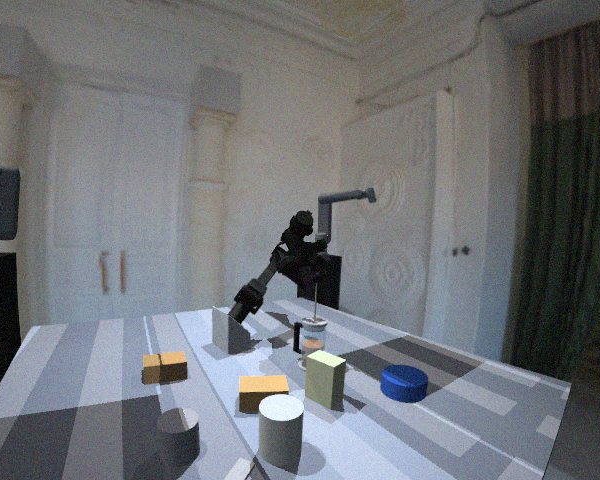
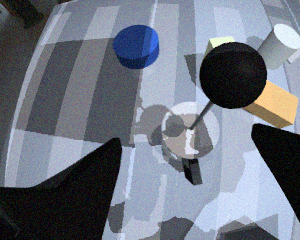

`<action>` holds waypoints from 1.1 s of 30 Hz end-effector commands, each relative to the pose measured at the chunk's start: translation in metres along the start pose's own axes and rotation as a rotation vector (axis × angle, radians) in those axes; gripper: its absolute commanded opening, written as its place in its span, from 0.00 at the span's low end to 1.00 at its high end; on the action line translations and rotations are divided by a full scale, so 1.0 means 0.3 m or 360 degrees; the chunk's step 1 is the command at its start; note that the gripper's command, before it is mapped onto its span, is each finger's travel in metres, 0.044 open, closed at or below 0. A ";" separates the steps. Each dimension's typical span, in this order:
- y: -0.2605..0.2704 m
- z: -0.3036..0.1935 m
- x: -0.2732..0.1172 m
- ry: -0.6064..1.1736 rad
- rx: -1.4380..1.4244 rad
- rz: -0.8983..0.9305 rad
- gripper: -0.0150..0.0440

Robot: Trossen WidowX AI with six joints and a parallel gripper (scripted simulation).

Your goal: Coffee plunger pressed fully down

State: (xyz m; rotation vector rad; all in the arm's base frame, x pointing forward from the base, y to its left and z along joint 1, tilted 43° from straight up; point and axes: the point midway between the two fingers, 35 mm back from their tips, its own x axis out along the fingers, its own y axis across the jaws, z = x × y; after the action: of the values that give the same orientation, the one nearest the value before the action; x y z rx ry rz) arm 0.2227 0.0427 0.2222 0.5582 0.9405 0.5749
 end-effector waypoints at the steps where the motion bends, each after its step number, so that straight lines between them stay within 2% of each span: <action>1: -0.016 0.029 -0.029 -0.0032 0.0011 0.0001 1.00; 12: -0.121 0.203 -0.305 -0.0434 -0.0135 0.0090 1.00; 23: -0.143 0.076 -0.149 -0.0615 -0.0385 0.0408 1.00; 33: -0.143 0.067 -0.133 -0.0630 -0.0399 0.0422 1.00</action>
State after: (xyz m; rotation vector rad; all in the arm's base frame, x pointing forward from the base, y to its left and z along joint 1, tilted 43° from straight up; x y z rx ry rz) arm 0.2307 -0.0211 0.2296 0.5401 0.4175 0.7708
